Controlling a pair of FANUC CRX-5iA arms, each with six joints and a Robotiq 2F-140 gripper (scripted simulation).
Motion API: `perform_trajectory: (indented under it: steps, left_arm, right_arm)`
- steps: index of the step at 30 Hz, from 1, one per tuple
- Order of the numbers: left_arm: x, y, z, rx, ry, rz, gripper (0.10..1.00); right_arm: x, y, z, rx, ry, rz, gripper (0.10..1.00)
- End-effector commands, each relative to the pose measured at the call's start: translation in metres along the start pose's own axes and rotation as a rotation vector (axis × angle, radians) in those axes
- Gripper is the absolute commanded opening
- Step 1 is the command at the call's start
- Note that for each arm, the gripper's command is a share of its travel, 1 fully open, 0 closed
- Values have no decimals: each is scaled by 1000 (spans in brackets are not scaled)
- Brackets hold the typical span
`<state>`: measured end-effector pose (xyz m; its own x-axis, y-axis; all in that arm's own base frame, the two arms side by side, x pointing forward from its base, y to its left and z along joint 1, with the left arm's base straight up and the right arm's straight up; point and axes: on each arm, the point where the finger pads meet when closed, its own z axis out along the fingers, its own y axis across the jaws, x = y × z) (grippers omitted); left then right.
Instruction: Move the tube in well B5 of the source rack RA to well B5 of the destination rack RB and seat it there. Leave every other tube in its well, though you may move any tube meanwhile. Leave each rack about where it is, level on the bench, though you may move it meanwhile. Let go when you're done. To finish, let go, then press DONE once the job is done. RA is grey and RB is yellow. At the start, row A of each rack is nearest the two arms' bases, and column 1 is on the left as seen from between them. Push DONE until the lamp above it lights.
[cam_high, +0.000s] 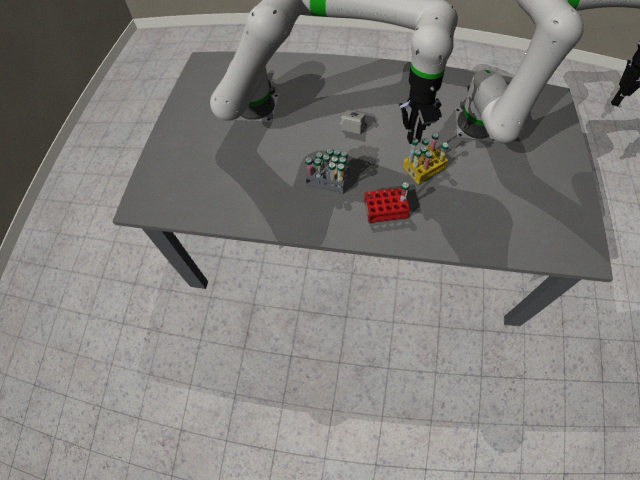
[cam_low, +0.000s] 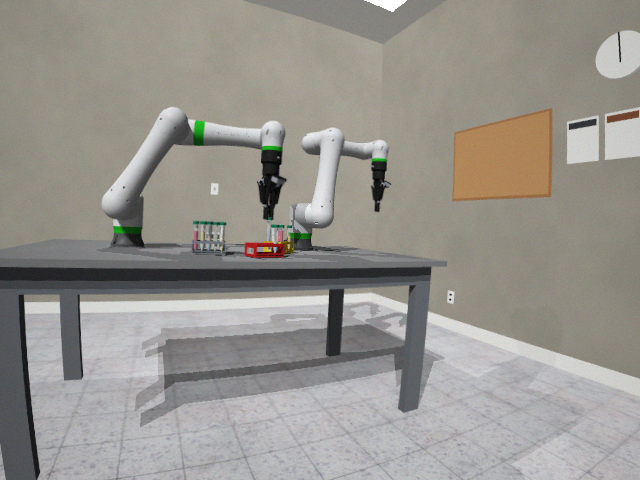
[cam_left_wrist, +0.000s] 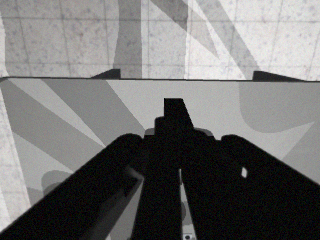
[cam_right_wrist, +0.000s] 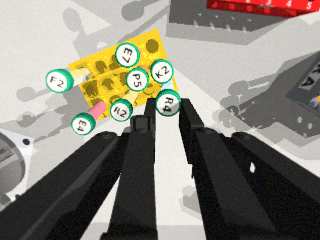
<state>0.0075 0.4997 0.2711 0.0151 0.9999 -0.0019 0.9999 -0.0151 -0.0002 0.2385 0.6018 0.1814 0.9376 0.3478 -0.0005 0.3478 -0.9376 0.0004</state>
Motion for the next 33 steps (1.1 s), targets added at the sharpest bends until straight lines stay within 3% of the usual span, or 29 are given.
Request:
perform_trajectory:
  steps: [1,33]
  left_arm:
    - [0,0,-1,0,2,0,99]
    - [0,0,-1,0,2,0,99]
  right_arm:
    - [0,0,-1,2,2,0,99]
    - [1,0,14,2,2,0,99]
